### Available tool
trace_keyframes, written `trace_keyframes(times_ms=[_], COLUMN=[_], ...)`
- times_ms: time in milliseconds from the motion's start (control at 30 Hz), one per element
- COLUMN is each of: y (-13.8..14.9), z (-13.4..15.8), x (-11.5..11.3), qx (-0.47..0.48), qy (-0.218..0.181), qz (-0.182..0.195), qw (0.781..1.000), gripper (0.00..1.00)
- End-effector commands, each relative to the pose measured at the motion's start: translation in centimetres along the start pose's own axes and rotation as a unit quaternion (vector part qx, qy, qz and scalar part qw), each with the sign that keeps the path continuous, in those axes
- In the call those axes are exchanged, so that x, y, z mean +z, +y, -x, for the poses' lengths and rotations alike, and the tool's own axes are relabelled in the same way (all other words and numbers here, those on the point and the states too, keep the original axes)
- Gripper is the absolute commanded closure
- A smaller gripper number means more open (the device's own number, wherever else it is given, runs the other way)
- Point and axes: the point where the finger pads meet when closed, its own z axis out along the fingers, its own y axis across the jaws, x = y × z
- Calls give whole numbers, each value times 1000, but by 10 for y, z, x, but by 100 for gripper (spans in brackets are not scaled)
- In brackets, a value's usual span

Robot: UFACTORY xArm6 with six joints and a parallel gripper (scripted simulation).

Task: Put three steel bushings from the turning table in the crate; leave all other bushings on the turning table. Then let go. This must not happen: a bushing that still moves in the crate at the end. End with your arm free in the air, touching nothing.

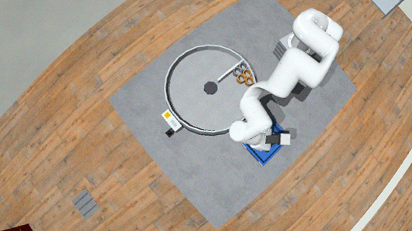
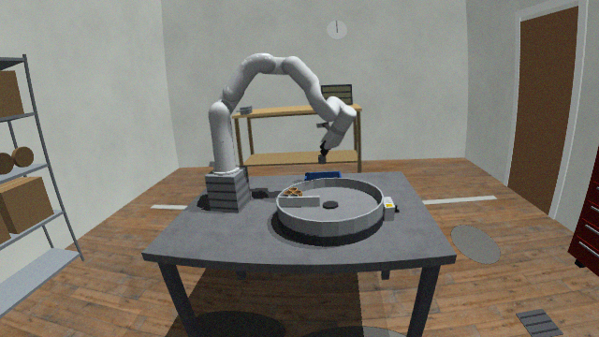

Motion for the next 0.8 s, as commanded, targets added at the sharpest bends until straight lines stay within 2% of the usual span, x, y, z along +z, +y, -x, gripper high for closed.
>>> trace_keyframes(times_ms=[0, 333, 667, 767], y=[2, 2, 3, 3], z=[-1, 2, 35, 37], x=[-1, 2, 42, 45], qx=[-1, -1, -1, -1], qy=[-1, -1, -1, -1], qz=[1, 1, 1, 1], qw=[1000, 1000, 1000, 1000], gripper=[100, 100, 100, 100])
